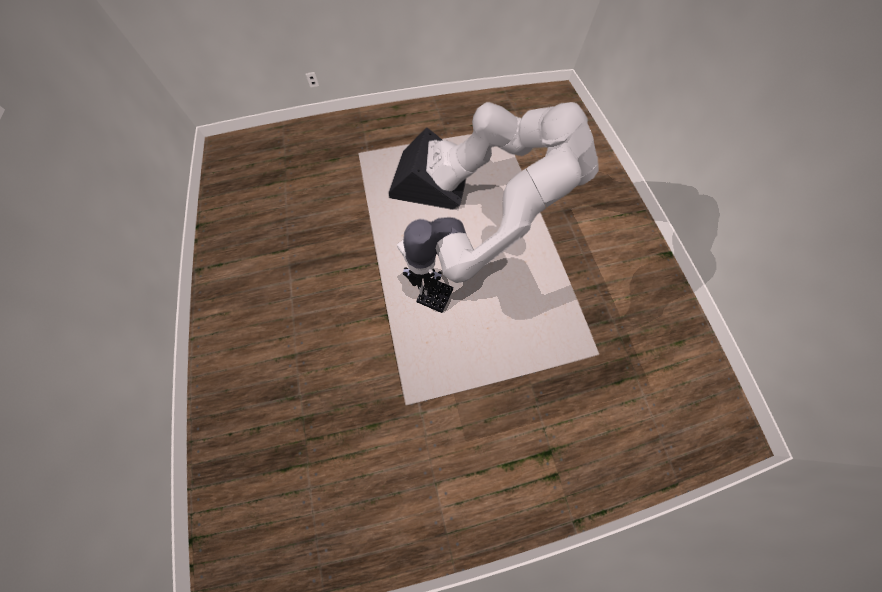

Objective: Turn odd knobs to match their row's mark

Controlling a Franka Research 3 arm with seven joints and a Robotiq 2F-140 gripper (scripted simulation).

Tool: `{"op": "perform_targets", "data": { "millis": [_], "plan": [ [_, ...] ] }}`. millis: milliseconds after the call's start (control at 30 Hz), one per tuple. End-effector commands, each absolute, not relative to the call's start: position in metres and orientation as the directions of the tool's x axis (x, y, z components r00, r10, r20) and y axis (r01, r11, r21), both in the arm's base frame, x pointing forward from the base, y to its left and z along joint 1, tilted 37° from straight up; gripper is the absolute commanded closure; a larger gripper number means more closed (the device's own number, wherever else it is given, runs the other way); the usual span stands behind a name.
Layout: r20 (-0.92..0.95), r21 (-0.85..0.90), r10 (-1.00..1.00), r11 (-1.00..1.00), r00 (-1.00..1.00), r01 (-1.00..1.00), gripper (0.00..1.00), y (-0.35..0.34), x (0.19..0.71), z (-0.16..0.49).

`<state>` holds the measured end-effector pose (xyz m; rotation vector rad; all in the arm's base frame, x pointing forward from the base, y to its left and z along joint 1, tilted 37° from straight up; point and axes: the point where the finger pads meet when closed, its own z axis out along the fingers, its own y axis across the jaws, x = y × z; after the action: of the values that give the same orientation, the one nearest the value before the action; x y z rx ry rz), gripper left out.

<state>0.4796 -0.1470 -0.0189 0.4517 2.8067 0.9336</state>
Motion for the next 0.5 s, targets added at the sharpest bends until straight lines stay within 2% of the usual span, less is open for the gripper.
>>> {"op": "perform_targets", "data": {
  "millis": [0, 467],
  "plan": [
    [0.052, 0.601, 0.44, 0.703, -0.896, 0.38, 0.95, -0.1474, 0.4809, -0.0196],
    [0.126, 0.59, 0.524, 0.644, -0.843, 0.488, 0.95, -0.1474, 0.4809, -0.0196]
  ]
}}
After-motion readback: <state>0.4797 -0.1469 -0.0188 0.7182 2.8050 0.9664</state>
